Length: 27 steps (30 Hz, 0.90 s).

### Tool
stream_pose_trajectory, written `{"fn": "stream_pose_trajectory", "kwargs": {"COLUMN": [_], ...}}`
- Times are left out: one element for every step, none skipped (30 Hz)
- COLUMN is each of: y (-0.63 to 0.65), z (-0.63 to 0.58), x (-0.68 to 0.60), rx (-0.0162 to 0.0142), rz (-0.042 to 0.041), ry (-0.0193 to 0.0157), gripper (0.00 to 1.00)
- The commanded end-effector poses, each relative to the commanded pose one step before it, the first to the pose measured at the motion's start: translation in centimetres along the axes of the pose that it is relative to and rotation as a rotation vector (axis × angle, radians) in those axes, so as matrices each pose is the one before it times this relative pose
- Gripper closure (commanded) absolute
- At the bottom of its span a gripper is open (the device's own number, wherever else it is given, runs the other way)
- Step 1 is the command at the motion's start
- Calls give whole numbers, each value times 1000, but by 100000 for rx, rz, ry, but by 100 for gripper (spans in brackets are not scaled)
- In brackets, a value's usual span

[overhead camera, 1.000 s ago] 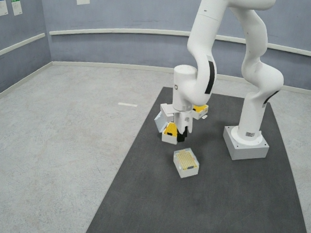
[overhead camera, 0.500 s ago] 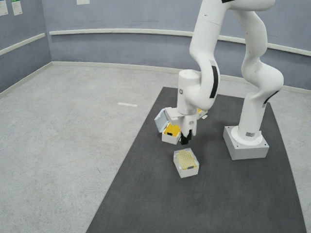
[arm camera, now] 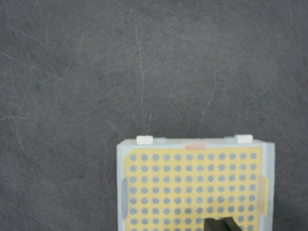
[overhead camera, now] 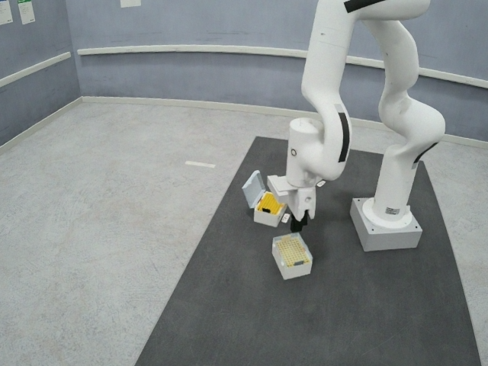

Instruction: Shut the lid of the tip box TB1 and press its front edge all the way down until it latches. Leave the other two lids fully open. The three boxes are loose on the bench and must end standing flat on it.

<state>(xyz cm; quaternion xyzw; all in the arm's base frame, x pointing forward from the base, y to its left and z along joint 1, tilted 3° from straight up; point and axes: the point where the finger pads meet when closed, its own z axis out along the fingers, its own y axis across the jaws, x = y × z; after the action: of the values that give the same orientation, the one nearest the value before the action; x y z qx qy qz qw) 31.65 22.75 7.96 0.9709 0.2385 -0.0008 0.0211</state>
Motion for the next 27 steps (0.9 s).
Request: {"fn": "stream_pose_trajectory", "kwargs": {"y": [-6, 0, 0, -1, 0, 0, 0, 0, 0, 0, 0, 0, 0, 0, 0, 0, 0, 0, 0, 0, 0, 0, 0, 0, 0, 0, 0], "z": [924, 191, 190, 197, 191, 190, 189, 196, 0, 0, 190, 194, 193, 77, 0, 0, 0, -4, 1, 1, 1, 1, 1, 1, -4, 0, 0], "x": [-828, -185, -185, -189, -185, -185, -185, -188, 0, 0, -185, -187, -186, -76, 0, 0, 0, 2, 0, 0, 0, 0, 0, 0, 2, 0, 0], "rx": [-190, 2, 2, -8, 1, 2, 3, -5, 0, 0, 1, -2, -1, 1, 0, 0, 0, 3, -1, -1, 0, 0, 0, 0, 3, 0, 0], "rz": [28, 0, 0, 1, 0, 0, 0, 0, 0, 0, 0, 0, 0, 0, 0, 0, 0, 0, 0, 0, 0, 0, 0, 0, 0, 0, 0], "ry": [253, -2, -2, 3, -2, -2, -3, 2, 0, 0, -2, 0, -1, -1, 0, 0, 0, -2, 0, 0, 0, 0, 0, 0, -2, 0, 0], "gripper": [100, 100, 100, 100, 100, 100, 100, 100, 100, 100, 100, 100, 100, 100, 100, 100, 100, 100, 100, 100, 100, 100, 100, 100, 100, 100, 100]}}
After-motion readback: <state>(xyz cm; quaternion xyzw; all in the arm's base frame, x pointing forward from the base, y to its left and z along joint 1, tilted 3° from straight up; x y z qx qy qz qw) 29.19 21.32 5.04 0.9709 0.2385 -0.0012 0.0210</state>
